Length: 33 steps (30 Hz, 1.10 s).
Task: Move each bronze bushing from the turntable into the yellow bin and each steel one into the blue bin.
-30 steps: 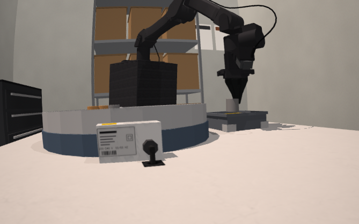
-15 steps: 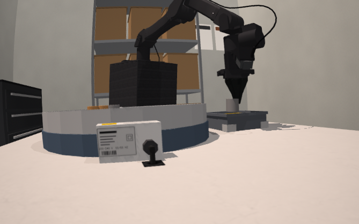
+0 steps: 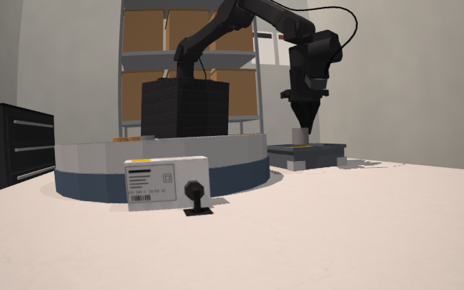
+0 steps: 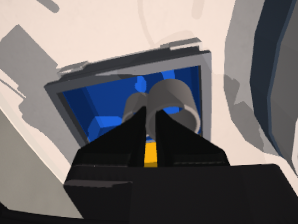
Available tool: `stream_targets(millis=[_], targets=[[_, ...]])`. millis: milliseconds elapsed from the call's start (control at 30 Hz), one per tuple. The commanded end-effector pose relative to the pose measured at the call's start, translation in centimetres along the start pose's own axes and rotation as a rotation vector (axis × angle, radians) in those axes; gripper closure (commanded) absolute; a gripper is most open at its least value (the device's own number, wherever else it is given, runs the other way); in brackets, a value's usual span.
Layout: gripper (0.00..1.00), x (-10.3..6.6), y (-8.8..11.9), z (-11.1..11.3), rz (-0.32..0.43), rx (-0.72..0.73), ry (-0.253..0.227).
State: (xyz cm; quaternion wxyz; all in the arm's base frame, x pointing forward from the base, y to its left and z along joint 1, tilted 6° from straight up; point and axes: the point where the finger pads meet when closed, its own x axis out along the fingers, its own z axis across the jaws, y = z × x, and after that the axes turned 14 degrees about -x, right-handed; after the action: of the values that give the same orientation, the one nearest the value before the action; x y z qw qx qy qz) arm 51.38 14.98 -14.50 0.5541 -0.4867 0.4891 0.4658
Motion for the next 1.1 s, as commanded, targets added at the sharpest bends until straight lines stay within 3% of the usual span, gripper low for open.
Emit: stream_targets(millis=[0,233,267,367,733,800,833,867,900,1067], targets=[[1.0,-0.6,-1.1,-0.5,-0.028,0.007,0.0],[1.0,0.0,-1.0,-0.6,-0.023,0.007,0.002],[1.0,-1.3,-1.9,-0.2,-0.053,0.007,-0.01],[1.0,0.5,-1.3,-0.5,-0.035,0.007,-0.003],[1.0,2.5,-1.2,-0.6,-0.03,0.008,-0.001],[1.0,2.5,-1.2,-0.6,-0.03,0.008,-0.001],[1.0,1.0,-1.9,-0.3,-0.049,0.007,-0.008],[1.0,2.5,-1.2,-0.6,-0.028,0.008,0.0],[1.0,2.9,-1.3,-0.5,-0.034,0.008,-0.002],[1.0,3.5,-0.9,-0.7,-0.019,0.008,0.003]])
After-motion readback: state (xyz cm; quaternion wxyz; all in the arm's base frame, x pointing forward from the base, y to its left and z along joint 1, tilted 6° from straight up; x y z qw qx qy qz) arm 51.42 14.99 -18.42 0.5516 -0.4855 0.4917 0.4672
